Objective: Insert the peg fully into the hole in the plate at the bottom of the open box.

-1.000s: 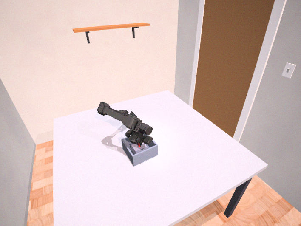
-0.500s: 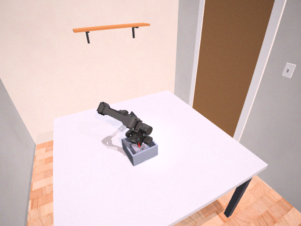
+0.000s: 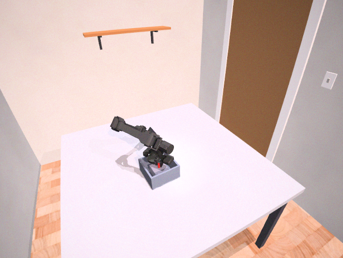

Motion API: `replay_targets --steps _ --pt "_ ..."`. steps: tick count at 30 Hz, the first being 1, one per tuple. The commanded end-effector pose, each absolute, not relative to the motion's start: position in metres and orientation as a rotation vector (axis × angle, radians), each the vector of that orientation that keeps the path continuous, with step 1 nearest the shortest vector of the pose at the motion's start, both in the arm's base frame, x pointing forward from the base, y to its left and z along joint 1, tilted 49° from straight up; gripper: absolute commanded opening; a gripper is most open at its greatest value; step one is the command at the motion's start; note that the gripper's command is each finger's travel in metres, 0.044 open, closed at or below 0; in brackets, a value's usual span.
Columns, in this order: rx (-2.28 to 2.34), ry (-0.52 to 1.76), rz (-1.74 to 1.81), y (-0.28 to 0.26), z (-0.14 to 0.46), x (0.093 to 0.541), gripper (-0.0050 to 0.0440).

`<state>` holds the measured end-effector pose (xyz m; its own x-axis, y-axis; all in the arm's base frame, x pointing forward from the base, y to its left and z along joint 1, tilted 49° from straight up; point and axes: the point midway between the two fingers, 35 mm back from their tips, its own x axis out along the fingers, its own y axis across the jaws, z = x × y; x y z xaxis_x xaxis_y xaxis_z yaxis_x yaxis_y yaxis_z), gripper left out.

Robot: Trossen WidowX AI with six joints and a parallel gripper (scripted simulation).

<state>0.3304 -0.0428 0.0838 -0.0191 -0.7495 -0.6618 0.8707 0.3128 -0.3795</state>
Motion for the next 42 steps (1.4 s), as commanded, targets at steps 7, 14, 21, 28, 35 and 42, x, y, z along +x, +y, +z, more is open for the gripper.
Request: replay_targets --steps 7,14,21,28,35,42 --pt "0.164 0.923 -1.298 -0.043 0.084 0.33 0.015" --pt "0.142 0.938 -1.284 -0.03 0.094 0.332 0.015" --pt "0.115 0.955 -1.267 -0.016 0.106 0.334 0.015" --pt "0.077 0.976 -1.246 0.005 0.124 0.333 0.015" --pt "0.1 0.961 -1.261 0.006 0.126 0.333 0.027" --pt "0.148 0.929 -1.292 0.008 0.13 0.333 0.0438"
